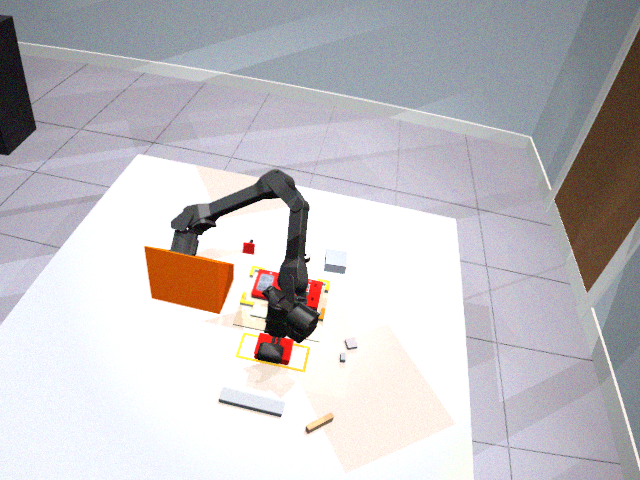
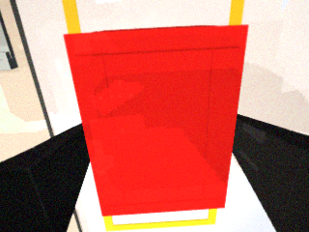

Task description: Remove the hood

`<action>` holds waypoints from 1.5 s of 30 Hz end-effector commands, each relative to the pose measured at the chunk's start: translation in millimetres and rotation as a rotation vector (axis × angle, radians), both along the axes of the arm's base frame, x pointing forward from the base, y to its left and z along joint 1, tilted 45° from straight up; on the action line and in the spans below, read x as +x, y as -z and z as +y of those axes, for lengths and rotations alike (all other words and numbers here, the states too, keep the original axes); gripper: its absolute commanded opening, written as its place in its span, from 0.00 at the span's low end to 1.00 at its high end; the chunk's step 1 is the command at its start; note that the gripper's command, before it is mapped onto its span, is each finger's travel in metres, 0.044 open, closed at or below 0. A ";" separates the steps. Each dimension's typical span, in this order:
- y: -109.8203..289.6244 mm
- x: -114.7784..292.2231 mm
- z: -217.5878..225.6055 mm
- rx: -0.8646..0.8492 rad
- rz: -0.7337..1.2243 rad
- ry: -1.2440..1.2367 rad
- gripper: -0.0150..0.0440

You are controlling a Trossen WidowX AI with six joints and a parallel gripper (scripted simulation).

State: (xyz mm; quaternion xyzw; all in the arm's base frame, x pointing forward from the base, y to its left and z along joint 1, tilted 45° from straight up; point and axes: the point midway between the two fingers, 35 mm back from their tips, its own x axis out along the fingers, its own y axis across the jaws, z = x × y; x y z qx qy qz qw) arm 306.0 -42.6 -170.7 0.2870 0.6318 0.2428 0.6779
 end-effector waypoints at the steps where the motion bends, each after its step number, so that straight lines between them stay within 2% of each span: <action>1: -0.2 0.1 -0.2 0.000 0.000 0.000 0.48; 13: -1.5 0.1 -1.6 -0.001 0.000 0.000 1.00; 22: -50.3 -5.3 -50.3 -0.003 0.002 -0.001 1.00; 45: -51.8 -5.7 -51.6 -0.003 0.002 -0.001 1.00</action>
